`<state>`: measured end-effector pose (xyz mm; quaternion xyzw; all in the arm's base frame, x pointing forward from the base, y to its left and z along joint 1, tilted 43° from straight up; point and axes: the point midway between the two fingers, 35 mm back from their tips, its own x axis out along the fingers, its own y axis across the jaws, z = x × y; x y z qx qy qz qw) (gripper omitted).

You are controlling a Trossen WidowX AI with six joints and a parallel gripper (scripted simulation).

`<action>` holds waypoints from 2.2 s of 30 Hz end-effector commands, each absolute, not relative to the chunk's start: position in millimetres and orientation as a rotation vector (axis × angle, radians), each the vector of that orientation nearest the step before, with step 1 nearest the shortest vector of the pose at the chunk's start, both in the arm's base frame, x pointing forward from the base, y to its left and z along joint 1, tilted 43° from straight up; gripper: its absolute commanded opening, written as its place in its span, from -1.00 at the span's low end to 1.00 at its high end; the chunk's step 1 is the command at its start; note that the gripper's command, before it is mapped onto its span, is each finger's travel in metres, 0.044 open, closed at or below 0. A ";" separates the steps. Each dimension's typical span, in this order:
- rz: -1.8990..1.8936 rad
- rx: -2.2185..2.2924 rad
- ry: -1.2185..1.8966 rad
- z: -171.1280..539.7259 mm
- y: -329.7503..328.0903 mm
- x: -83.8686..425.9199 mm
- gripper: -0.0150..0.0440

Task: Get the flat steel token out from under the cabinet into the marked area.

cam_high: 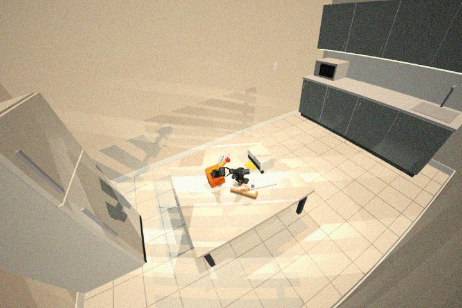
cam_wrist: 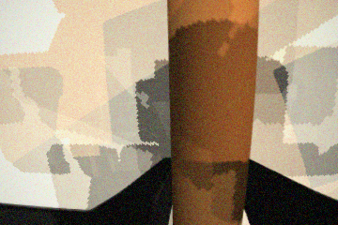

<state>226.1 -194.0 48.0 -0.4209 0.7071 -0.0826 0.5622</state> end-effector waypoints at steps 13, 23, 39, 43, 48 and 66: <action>-0.211 -0.986 1.657 61.2 -205.7 224.2 -0.49; -0.273 -0.928 1.637 61.2 -205.8 224.2 -0.49; -0.363 -0.841 1.604 61.4 -205.9 224.2 -0.49; -0.349 -0.856 1.614 60.9 -206.0 223.4 -0.14; -0.349 -0.856 1.614 60.9 -206.0 223.4 0.19; -0.351 -0.853 1.609 59.6 -208.0 223.0 0.42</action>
